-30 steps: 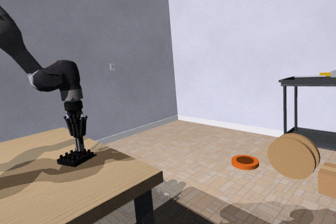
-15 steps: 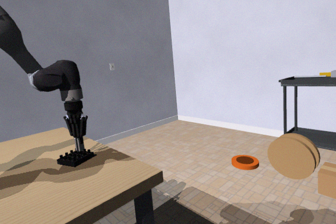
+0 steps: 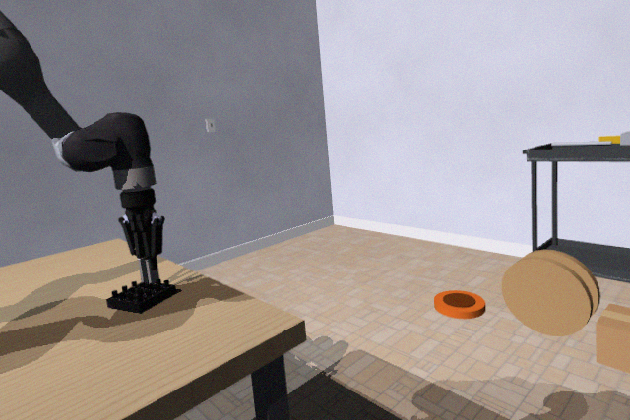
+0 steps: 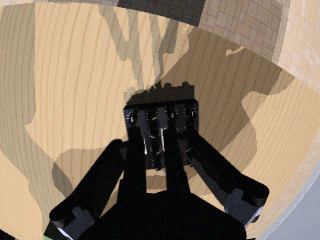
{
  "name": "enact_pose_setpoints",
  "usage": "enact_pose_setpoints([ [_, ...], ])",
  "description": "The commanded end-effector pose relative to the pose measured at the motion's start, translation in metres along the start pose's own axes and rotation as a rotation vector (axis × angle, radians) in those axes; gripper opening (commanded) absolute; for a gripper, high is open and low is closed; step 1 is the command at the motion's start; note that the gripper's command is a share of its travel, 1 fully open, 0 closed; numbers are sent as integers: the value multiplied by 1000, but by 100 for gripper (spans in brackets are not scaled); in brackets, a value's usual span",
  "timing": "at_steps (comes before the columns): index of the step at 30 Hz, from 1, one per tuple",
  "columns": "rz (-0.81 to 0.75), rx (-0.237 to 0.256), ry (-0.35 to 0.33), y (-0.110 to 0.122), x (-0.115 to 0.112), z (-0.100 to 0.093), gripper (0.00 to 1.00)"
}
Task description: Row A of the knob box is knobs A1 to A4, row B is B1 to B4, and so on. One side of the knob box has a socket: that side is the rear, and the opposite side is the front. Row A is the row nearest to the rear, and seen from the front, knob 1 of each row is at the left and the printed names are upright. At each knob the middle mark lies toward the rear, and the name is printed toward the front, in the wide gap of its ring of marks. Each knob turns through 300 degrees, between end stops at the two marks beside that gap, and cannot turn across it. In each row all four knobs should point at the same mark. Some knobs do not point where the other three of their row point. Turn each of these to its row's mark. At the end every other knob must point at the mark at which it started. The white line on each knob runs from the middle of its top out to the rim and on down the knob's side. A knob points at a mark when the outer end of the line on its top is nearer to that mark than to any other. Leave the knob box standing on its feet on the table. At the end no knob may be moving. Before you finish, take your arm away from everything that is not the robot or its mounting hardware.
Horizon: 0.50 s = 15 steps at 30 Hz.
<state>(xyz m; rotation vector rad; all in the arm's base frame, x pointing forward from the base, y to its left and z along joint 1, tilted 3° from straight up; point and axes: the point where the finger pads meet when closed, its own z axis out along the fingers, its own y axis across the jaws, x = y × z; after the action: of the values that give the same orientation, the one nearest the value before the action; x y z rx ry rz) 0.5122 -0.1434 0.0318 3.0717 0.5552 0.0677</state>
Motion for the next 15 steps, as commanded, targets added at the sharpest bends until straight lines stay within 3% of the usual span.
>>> enact_pose_setpoints([
  [1, -8, 0, 0, 0, 1, 0, 12],
  [15, -8, 0, 0, 0, 1, -2, 12],
])
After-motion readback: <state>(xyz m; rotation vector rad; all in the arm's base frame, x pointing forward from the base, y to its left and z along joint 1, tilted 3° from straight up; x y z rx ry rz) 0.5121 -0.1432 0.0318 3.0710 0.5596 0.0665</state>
